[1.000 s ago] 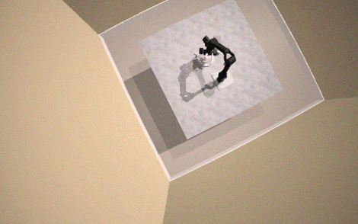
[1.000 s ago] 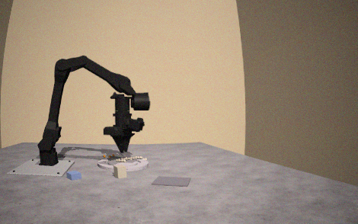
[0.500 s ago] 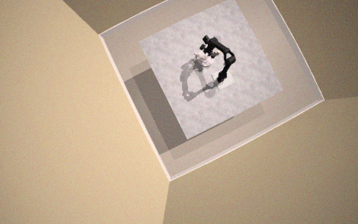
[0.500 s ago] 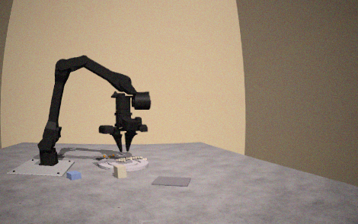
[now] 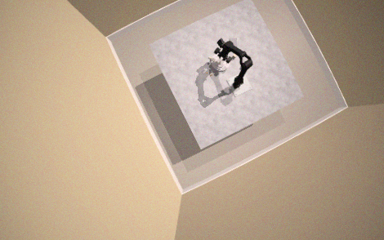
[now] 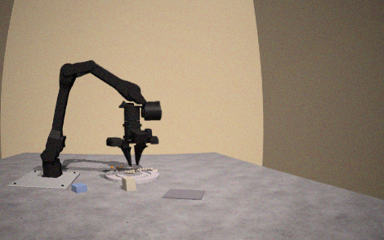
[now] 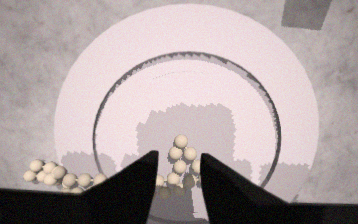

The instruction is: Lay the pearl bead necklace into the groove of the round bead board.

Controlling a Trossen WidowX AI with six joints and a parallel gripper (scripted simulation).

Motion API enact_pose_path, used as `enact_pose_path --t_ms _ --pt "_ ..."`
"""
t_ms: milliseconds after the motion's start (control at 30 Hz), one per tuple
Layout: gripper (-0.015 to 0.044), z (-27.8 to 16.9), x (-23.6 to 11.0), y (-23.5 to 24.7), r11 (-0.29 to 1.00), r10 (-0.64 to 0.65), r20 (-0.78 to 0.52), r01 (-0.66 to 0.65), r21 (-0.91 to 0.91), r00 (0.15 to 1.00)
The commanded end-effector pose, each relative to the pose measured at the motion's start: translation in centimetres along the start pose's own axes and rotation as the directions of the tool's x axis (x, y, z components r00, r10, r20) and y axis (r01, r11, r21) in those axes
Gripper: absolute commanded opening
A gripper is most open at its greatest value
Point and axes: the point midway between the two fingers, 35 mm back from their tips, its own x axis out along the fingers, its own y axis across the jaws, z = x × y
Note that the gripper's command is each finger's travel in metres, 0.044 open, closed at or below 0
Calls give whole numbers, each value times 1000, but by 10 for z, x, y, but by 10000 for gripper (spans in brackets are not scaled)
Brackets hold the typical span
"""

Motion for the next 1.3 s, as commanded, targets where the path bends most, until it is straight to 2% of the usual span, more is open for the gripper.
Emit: enact_pose_path --t_ms 0,700,867,1267 --pt "120 0 6 0 1000 -3 -1 3 1 1000" --pt "120 -1 30 -2 1000 -10 -4 10 5 1000" --pt "0 0 27 -1 1000 -6 -2 6 2 1000" --pt "0 0 27 -1 1000 -6 -2 6 2 1000"
